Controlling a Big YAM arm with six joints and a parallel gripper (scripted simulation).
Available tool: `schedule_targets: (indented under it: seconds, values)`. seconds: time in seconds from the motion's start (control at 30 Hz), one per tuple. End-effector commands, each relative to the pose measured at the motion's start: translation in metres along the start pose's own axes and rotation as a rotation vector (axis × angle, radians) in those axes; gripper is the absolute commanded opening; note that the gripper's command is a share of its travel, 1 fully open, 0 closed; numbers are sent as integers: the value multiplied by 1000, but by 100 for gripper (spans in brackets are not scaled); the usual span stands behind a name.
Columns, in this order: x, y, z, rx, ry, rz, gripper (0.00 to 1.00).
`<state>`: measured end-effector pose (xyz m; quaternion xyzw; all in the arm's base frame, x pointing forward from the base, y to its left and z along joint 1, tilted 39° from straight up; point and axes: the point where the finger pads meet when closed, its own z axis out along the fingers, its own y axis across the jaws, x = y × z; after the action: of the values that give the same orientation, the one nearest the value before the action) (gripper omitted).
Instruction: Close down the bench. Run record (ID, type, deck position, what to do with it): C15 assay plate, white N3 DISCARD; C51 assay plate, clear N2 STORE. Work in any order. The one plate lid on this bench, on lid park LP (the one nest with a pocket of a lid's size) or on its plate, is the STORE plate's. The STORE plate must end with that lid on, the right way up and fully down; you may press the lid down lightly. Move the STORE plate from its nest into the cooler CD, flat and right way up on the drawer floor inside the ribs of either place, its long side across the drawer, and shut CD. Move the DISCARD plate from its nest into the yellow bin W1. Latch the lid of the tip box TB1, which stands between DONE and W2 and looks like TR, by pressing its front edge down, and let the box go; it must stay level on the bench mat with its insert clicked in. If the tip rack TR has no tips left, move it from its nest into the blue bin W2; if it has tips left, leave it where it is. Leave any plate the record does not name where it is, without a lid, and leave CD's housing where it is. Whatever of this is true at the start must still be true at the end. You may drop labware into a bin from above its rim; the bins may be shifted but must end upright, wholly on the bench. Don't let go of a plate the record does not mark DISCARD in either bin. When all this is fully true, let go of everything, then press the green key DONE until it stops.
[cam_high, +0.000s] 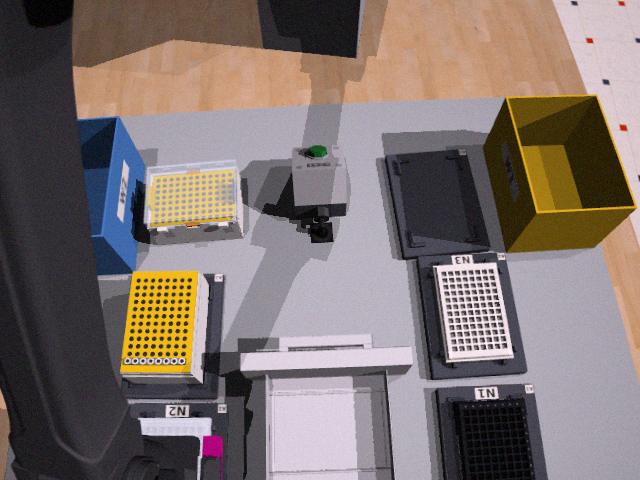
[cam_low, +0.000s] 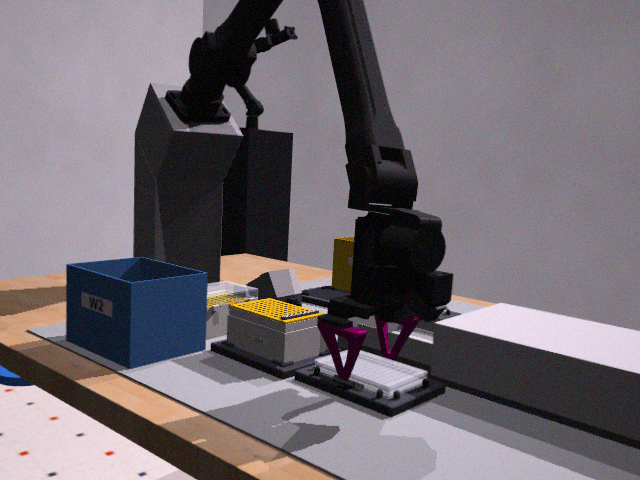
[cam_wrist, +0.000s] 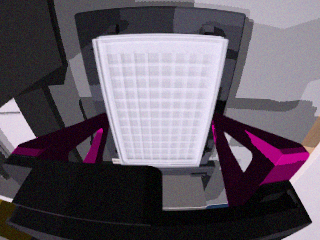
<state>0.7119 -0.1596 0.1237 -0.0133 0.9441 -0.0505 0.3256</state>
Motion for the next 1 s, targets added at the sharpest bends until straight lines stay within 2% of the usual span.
schedule_targets:
  seconds: [0.0, 0.4, 0.43, 0.47, 0.57, 0.67, 0.97]
  values:
    - [-36, -2, -16, 12, -71, 1, 100]
    - [-36, -2, -16, 12, -71, 1, 100]
    - [-45, -4, -32, 17, -90, 0, 100]
    - [-47, -4, -37, 18, -93, 0, 100]
    - [-41, -4, -40, 15, -76, 1, 100]
    - [-23, -1, -36, 8, -45, 3, 100]
    - [-22, -3, -46, 10, -45, 3, 100]
